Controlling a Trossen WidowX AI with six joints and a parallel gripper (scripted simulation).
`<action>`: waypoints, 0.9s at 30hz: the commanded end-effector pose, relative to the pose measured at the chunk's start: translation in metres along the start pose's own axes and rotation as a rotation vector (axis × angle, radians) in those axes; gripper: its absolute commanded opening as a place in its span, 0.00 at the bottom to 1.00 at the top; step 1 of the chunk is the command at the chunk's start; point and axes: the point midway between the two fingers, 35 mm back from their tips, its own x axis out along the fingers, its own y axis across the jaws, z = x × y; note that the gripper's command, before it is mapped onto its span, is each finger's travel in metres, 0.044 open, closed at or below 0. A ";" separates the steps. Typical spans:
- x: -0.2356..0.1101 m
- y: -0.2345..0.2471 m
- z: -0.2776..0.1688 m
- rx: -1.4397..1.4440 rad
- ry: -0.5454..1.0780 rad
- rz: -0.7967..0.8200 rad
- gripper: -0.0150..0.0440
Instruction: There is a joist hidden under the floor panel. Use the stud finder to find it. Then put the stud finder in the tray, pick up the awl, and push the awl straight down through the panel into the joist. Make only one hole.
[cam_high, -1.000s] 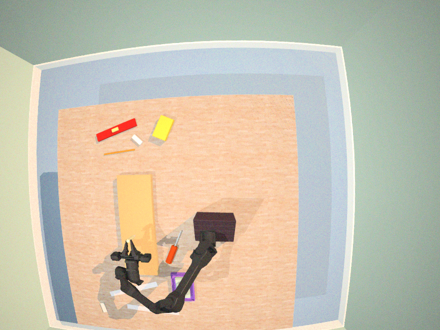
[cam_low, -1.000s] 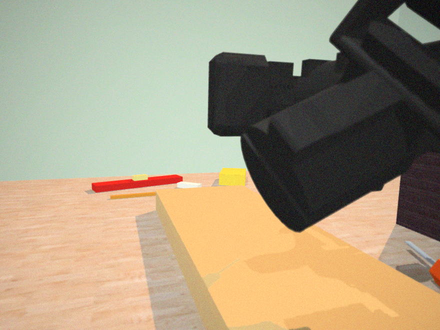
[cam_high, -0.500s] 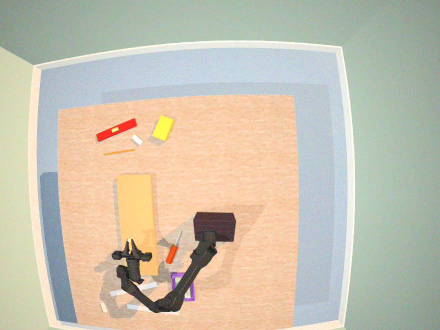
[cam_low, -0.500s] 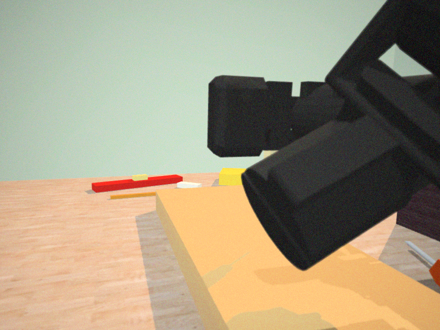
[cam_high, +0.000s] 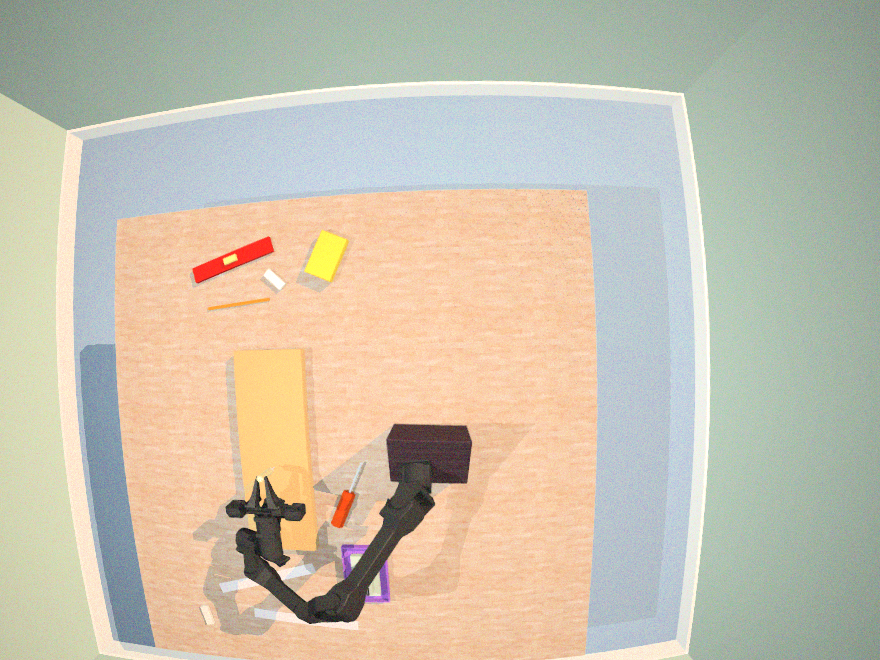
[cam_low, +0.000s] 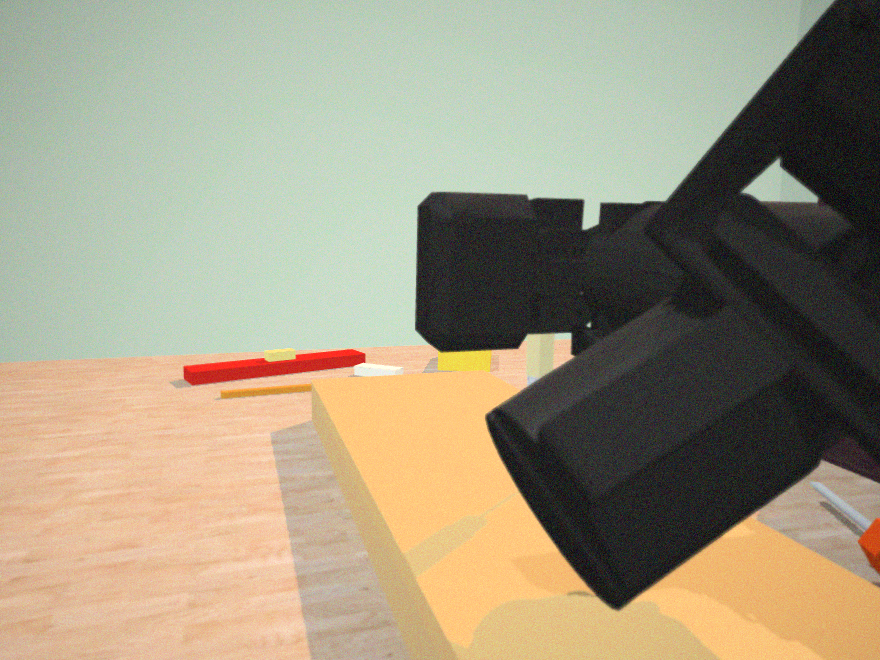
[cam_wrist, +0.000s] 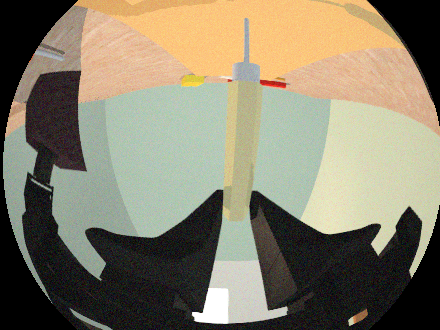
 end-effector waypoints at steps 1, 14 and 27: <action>-0.001 -0.001 0.007 0.001 0.000 -0.002 0.25; -0.002 0.000 0.028 0.001 0.000 -0.001 0.25; -0.002 0.000 0.032 0.001 0.000 -0.001 0.25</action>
